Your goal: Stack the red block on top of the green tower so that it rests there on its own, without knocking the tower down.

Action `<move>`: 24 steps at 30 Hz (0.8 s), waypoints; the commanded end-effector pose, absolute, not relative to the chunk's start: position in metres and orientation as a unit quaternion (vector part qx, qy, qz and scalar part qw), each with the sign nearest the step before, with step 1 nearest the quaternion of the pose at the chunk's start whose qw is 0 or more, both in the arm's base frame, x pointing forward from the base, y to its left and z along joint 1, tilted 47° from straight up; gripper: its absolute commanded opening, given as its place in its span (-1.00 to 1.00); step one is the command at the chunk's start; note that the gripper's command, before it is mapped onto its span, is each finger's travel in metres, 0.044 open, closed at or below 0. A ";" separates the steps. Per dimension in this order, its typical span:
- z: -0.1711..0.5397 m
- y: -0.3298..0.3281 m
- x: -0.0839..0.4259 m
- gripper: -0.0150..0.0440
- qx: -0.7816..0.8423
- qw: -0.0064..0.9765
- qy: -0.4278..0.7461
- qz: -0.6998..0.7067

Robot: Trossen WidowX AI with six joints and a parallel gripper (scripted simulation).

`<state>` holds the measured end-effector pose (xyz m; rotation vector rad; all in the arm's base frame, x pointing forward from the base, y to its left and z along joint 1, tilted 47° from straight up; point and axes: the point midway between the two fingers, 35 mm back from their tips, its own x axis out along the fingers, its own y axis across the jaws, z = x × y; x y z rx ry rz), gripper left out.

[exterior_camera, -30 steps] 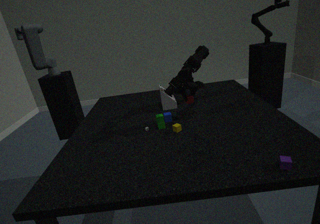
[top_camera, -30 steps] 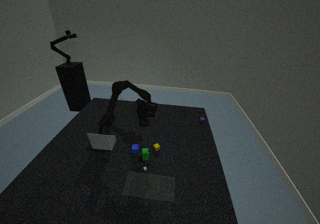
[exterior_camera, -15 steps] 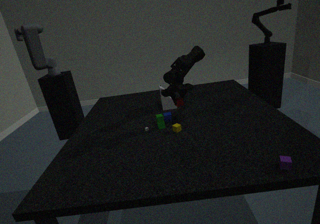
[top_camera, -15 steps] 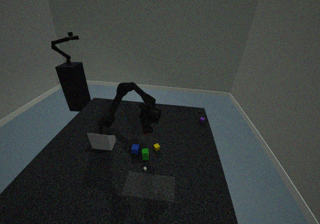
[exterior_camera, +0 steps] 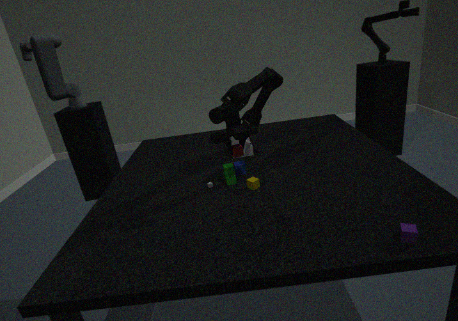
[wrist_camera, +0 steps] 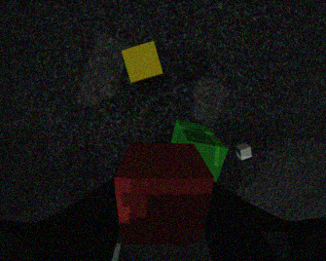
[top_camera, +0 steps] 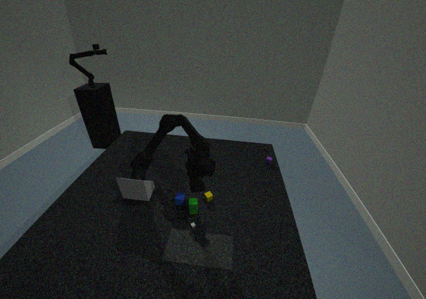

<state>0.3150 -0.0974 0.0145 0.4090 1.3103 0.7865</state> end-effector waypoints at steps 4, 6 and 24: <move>-0.014 -0.122 0.314 -0.49 0.182 0.704 0.588 0.354; -0.019 -0.126 0.313 -0.49 0.182 0.704 0.587 0.355; -0.044 -0.100 0.313 -0.49 0.183 0.704 0.587 0.356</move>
